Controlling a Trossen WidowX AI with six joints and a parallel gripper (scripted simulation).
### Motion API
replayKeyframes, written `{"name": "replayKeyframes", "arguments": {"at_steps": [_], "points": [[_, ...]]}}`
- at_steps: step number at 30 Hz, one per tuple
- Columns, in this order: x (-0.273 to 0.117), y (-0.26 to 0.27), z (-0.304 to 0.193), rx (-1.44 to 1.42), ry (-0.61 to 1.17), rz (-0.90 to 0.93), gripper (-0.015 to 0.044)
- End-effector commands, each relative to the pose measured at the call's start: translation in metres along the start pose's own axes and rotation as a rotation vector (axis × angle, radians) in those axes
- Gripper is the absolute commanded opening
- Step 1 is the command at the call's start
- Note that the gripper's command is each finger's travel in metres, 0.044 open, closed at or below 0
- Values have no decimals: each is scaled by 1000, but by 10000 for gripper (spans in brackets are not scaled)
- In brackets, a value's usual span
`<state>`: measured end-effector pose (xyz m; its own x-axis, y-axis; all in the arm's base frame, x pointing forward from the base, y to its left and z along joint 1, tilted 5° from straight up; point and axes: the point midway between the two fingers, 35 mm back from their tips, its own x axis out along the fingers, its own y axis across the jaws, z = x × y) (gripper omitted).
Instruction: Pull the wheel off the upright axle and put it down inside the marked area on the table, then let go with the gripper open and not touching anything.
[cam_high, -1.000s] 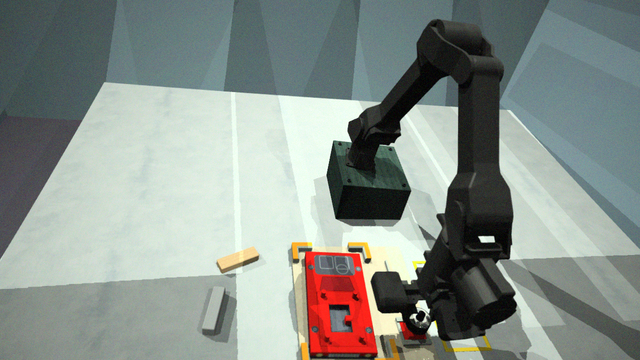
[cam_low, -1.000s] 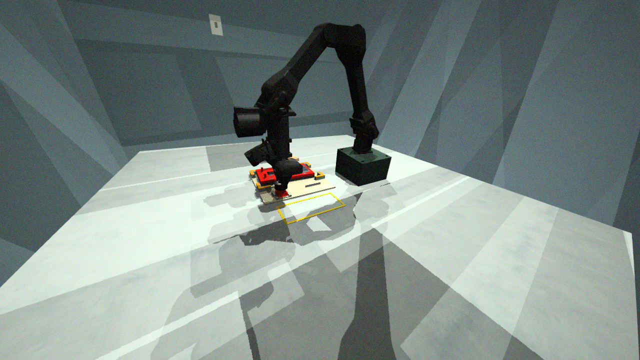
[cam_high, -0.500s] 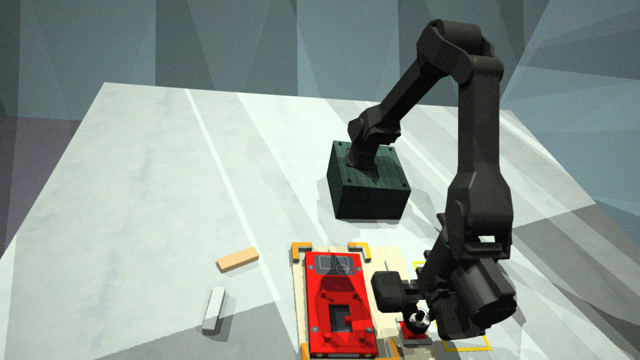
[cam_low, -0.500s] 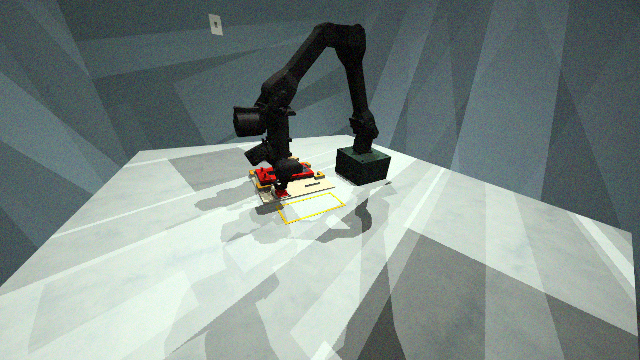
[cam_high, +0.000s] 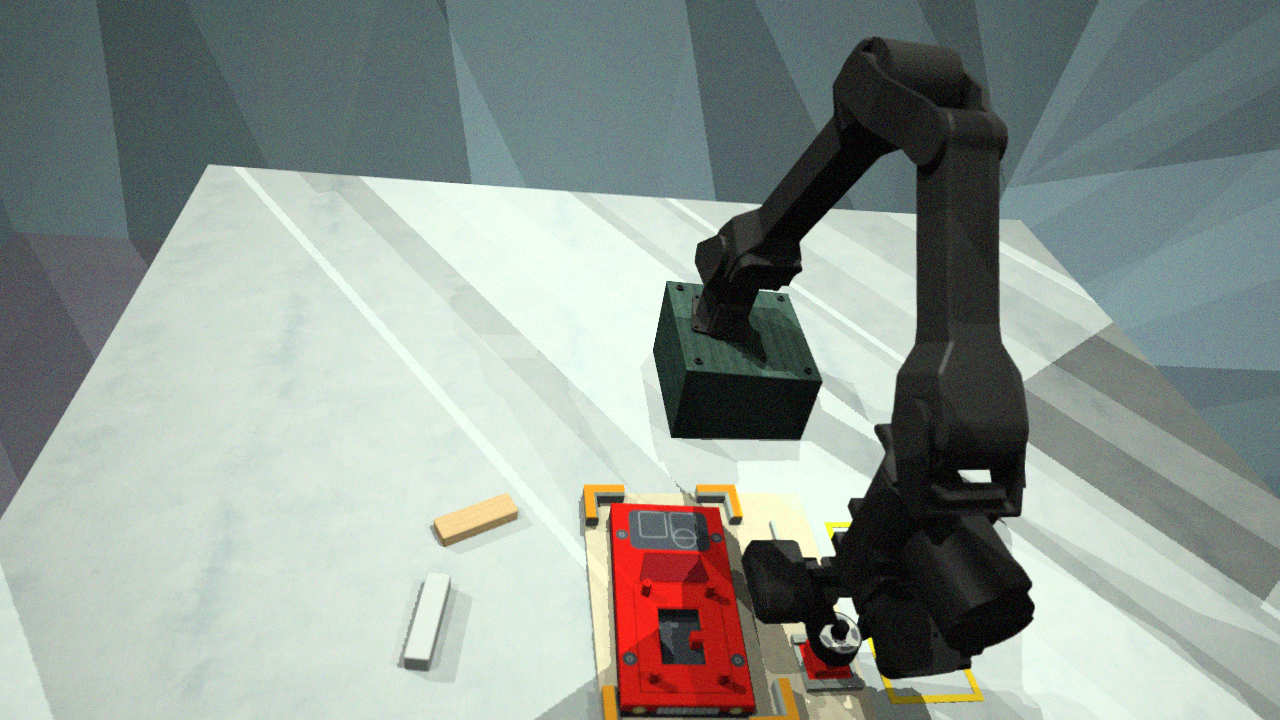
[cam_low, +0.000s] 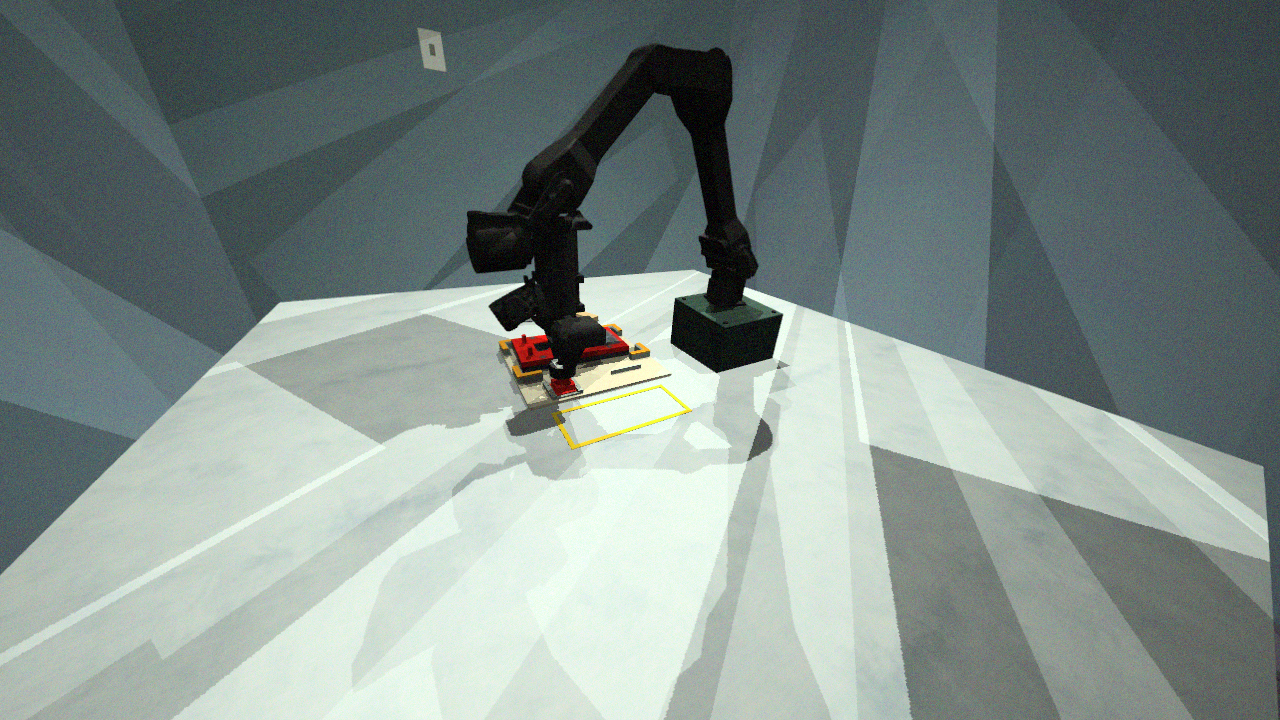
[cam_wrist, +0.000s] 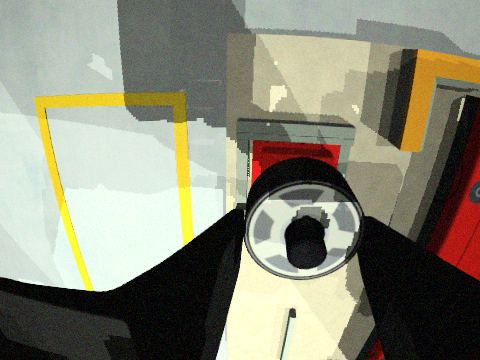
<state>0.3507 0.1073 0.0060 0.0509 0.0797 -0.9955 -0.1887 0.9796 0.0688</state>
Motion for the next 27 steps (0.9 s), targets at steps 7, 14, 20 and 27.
{"name": "replayKeyframes", "arguments": {"at_steps": [7, 14, 20, 27], "points": [[-6, 0, 1, 0, -5, 1, 0], [-9, 0, 1, 0, -6, 1, 0], [-11, 0, 1, 0, -6, 1, 0], [-13, 0, 1, 0, -7, 1, 0]]}}
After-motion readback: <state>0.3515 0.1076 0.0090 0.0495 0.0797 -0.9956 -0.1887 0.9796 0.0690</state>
